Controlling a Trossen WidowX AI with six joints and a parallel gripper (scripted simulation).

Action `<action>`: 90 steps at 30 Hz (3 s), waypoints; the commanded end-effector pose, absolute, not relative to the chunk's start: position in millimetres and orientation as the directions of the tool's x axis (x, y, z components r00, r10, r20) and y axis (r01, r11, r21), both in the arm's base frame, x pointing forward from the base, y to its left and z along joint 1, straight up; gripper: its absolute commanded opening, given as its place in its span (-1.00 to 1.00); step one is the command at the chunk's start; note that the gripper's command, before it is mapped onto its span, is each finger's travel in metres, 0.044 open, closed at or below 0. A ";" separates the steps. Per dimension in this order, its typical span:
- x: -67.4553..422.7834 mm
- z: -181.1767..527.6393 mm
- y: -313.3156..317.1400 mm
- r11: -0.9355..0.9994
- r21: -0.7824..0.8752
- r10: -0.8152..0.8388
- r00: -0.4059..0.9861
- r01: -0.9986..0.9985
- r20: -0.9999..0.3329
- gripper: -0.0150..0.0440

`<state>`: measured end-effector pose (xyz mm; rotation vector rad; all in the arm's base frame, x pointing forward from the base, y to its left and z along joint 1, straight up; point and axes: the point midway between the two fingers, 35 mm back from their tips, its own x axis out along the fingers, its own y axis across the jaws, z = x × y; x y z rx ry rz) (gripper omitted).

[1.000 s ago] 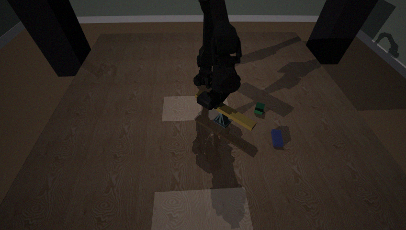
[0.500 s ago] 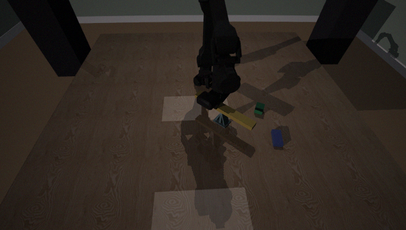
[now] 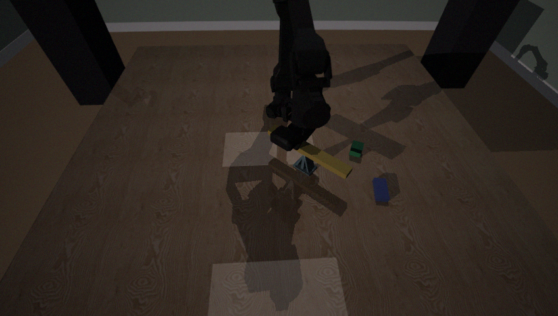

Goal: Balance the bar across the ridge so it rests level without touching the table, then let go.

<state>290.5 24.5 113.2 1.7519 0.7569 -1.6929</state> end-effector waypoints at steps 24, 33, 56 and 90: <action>290.5 113.2 24.5 -0.670 0.022 0.004 0.033 0.742 -0.999 -0.49; 290.5 113.2 24.5 -0.670 0.022 0.004 0.033 0.742 -0.999 -0.22; 290.5 113.2 24.5 -0.670 0.022 0.004 0.033 0.742 -0.999 0.08; 290.5 113.2 24.5 -0.670 0.022 0.004 0.033 0.742 -0.999 0.14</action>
